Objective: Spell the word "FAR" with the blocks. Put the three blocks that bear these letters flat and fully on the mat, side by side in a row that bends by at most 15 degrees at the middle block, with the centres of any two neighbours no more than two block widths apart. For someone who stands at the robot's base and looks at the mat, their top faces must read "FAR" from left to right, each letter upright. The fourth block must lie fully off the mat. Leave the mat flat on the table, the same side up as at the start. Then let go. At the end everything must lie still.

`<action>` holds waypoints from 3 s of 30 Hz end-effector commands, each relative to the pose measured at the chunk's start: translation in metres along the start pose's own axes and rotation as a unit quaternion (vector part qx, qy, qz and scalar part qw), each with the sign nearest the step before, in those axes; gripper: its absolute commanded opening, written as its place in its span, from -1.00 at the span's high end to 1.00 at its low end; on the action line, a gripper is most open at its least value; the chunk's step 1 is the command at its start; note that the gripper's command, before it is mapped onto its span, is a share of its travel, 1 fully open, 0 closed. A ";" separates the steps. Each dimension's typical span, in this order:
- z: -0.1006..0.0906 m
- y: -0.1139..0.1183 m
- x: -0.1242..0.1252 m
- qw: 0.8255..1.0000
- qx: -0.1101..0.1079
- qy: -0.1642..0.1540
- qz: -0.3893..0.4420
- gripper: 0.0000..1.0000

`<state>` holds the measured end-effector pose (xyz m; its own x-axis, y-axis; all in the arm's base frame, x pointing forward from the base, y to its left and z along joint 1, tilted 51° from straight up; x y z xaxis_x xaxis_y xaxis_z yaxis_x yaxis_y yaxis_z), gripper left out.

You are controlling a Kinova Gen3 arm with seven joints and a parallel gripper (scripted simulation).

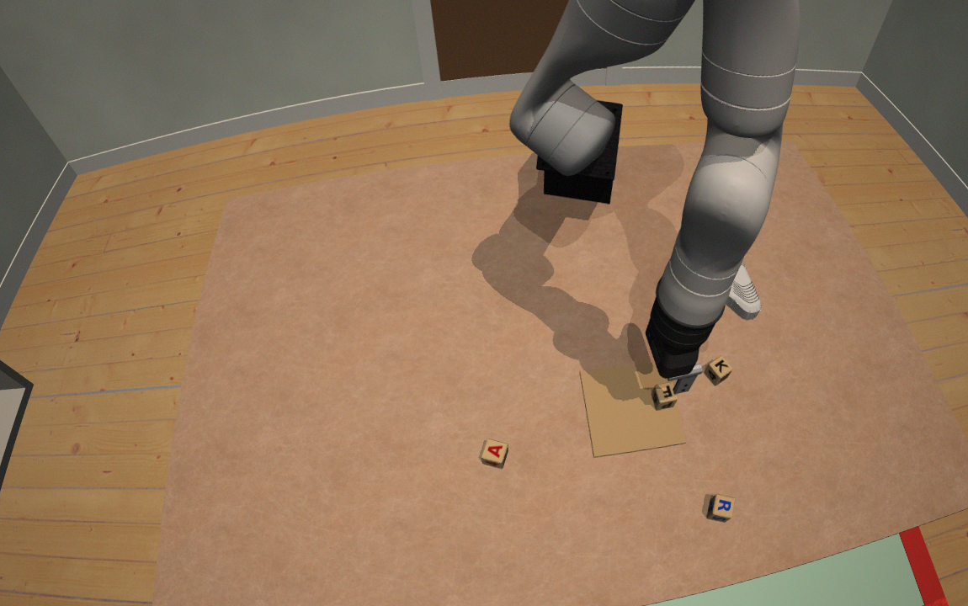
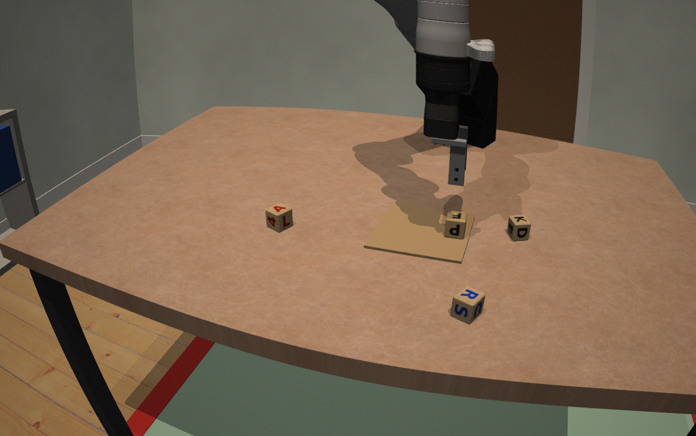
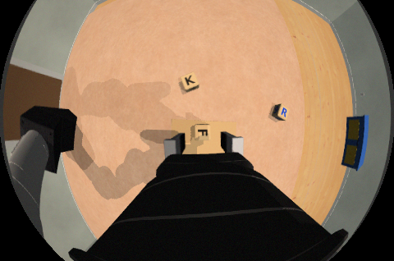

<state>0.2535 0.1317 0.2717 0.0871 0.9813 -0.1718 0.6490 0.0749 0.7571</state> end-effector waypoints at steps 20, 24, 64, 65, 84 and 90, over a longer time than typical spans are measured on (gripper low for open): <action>0.000 0.007 -0.020 0.999 -0.001 0.001 -0.047 -1.00; 0.001 0.011 -0.028 0.998 -0.002 0.003 -0.066 -1.00; 0.004 0.055 -0.171 0.923 -0.002 0.001 -0.385 -1.00; 0.004 0.056 -0.175 0.920 -0.002 0.001 -0.392 -1.00; 0.005 0.070 -0.218 0.877 -0.002 0.001 -0.480 -1.00; 0.005 0.074 -0.229 0.865 -0.002 0.001 -0.503 -1.00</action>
<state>0.2833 -0.0906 0.3609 -0.5164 0.4314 -0.7398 0.4094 0.8831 0.2292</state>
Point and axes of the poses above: the point where the finger pads meet when closed, its own z axis out along the fingers, its own y axis across the jaws, x = y × z, the point moved 8 cm from there along -z, back along the fingers, and after that the axes turned 10 degrees about z, right-handed, at the moved point
